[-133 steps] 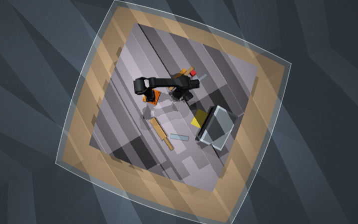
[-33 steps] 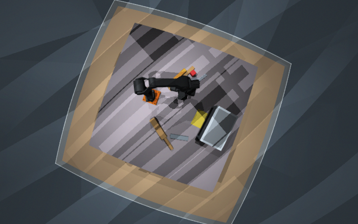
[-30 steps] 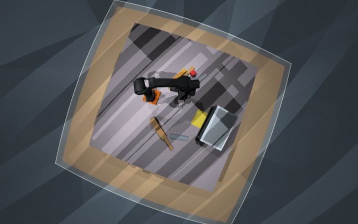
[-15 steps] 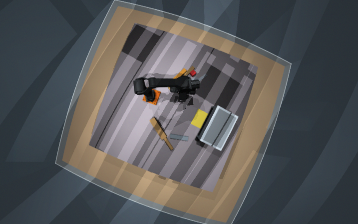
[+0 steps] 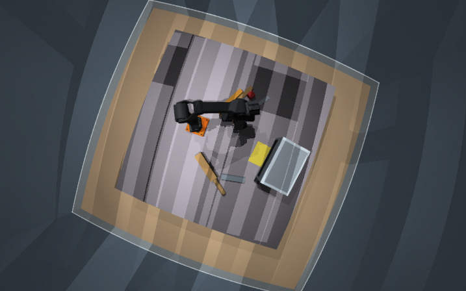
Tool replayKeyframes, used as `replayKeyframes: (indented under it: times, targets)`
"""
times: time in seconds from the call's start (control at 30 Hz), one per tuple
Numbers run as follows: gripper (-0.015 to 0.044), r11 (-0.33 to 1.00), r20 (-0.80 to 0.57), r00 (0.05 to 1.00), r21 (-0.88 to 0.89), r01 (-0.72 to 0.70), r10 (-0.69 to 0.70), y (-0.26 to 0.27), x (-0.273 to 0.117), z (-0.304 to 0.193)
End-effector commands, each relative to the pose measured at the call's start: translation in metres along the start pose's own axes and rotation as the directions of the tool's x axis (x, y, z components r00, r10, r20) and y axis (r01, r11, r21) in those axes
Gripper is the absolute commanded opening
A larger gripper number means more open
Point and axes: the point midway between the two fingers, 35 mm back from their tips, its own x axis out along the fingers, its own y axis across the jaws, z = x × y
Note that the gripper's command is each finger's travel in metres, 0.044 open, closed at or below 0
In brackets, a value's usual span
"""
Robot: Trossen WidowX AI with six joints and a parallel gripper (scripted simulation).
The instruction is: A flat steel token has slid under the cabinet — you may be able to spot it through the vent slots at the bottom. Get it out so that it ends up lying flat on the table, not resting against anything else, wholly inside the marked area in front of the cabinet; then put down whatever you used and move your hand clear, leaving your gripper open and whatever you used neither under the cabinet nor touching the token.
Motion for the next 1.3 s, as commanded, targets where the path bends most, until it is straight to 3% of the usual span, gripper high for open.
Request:
replayKeyframes:
  times: [0.0, 1.27]
  targets:
    - [0.027, 0.999, -0.004, 1.0, -0.036, 0.003, -0.003, -0.0003, 0.0001, -0.0004]
    - [0.027, 0.944, -0.003, 1.0, -0.331, 0.001, -0.003, 0.0, 0.0001, -0.0001]
